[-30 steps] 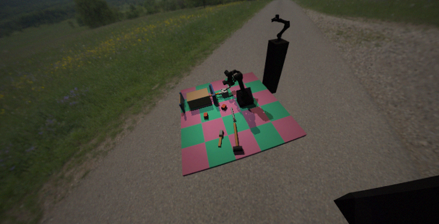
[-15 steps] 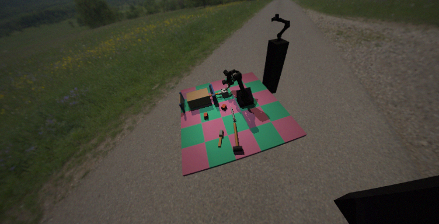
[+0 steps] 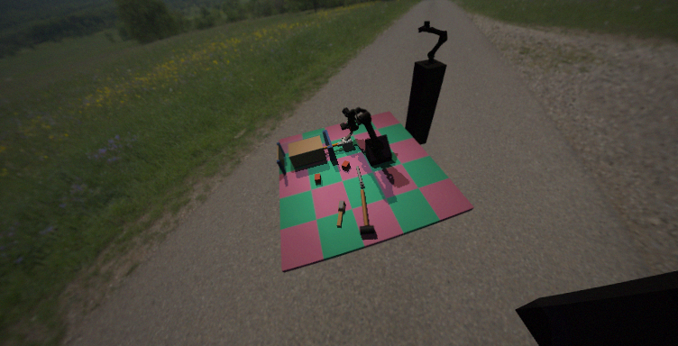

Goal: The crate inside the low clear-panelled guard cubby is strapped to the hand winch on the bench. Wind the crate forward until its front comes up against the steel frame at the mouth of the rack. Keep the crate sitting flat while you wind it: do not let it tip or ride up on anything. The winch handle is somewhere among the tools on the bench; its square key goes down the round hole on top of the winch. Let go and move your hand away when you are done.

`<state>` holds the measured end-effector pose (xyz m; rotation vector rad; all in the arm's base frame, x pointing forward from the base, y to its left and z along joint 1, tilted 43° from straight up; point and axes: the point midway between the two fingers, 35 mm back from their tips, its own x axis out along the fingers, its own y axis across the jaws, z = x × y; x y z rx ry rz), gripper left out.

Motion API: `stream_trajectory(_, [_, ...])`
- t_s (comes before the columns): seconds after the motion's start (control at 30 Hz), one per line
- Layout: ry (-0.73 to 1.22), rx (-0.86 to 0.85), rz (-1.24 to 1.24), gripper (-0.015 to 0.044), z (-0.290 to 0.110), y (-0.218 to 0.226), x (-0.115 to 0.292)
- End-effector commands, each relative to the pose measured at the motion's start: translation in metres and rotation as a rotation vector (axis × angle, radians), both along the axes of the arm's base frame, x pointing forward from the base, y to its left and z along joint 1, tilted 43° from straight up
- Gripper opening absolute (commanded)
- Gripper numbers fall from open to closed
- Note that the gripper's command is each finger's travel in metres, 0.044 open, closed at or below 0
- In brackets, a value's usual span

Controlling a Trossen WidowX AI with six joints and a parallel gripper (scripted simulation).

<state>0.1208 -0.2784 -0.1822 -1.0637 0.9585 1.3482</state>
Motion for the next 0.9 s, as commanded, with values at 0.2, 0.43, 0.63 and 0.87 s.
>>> stream_trajectory(0.2, [-0.024, 0.001, 0.001, 0.0000, -0.006, -0.005, 0.018])
stream_trajectory(0.43, [-0.024, 0.001, 0.001, 0.0000, -0.008, -0.008, 0.025])
stream_trajectory(0.63, [-0.025, 0.001, 0.001, 0.0000, -0.010, -0.010, 0.032])
stream_trajectory(0.87, [-0.026, 0.001, 0.001, 0.0000, -0.012, -0.012, 0.039])
